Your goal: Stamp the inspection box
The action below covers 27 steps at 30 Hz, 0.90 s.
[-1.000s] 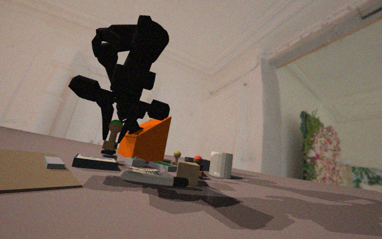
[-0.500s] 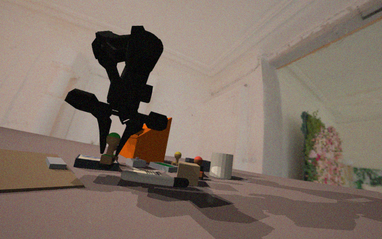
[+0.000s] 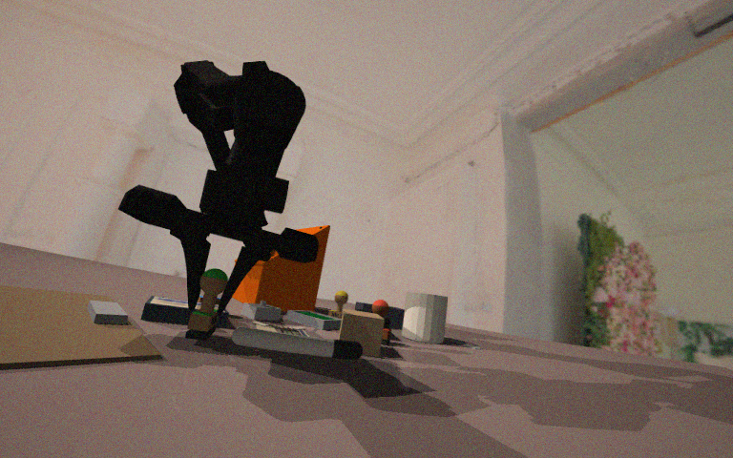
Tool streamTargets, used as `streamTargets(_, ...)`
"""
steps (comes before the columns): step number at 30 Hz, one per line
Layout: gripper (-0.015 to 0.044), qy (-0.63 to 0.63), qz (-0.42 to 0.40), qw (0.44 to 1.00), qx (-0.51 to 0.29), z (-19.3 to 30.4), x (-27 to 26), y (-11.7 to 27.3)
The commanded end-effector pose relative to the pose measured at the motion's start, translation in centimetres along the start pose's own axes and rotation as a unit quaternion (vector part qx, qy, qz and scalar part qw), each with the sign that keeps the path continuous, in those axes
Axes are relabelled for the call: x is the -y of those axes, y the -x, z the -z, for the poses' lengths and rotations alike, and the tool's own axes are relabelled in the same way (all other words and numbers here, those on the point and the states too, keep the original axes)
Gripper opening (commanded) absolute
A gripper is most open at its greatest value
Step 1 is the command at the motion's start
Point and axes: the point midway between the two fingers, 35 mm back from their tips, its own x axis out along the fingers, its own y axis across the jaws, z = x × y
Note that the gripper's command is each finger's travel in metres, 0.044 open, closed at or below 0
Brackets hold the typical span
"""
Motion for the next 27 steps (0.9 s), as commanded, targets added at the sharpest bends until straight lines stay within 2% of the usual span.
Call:
streamTargets(1, 0.0105, 0.000, 0.000, 1.000, 0.001, 0.0, 0.0, 0.0)
streamTargets(7, 0.0253, 0.000, 0.000, 1.000, 0.001, 0.0, 0.0, 0.0)
streamTargets(11, 0.0253, 0.000, -0.001, 1.000, 0.000, -0.2, -0.1, 1.1)
streamTargets(16, 0.0253, 0.003, -0.005, 1.000, -0.003, -0.4, -0.1, 9.3)
streamTargets(18, 0.0253, 0.004, -0.004, 1.000, -0.003, -0.1, 0.1, 11.5)
streamTargets(27, 0.0253, 0.004, -0.004, 1.000, -0.003, -0.1, 0.1, 11.7)
